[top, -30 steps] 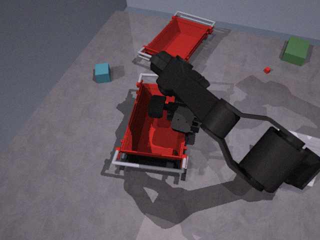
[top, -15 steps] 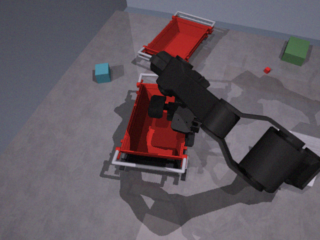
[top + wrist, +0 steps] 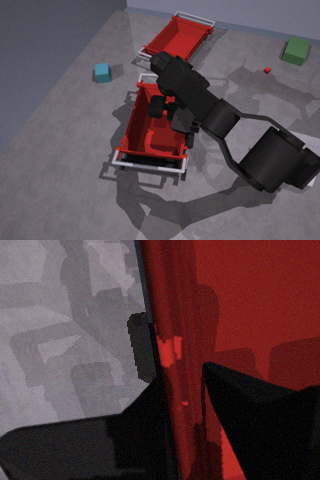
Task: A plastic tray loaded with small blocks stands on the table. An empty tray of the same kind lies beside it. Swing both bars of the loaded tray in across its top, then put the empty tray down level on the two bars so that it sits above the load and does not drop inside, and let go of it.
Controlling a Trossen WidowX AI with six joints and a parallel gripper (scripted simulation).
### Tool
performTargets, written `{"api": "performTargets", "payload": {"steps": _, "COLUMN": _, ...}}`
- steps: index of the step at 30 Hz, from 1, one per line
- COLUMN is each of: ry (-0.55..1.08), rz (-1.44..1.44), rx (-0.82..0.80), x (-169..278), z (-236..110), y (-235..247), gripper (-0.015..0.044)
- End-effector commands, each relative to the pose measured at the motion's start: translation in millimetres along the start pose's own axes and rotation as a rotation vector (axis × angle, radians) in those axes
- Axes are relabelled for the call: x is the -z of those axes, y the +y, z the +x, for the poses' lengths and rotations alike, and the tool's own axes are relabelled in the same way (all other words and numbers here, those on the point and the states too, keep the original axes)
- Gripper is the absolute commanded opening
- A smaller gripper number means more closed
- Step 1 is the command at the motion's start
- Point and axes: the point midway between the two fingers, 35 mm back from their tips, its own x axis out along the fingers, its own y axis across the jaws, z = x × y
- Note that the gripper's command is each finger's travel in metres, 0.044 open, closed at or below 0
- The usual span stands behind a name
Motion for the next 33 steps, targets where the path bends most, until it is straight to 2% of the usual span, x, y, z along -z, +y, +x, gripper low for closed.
{"api": "performTargets", "payload": {"steps": 1, "ry": -0.005, "rz": 0.006, "rx": -0.031, "x": -3.6, "z": 6.3, "y": 5.9, "gripper": 0.0000}}
{"api": "performTargets", "payload": {"steps": 24, "ry": -0.005, "rz": 0.006, "rx": -0.031, "x": -3.6, "z": 6.3, "y": 5.9, "gripper": 0.0000}}
{"api": "performTargets", "payload": {"steps": 33, "ry": -0.005, "rz": 0.006, "rx": -0.031, "x": -3.6, "z": 6.3, "y": 5.9, "gripper": 0.0132}}
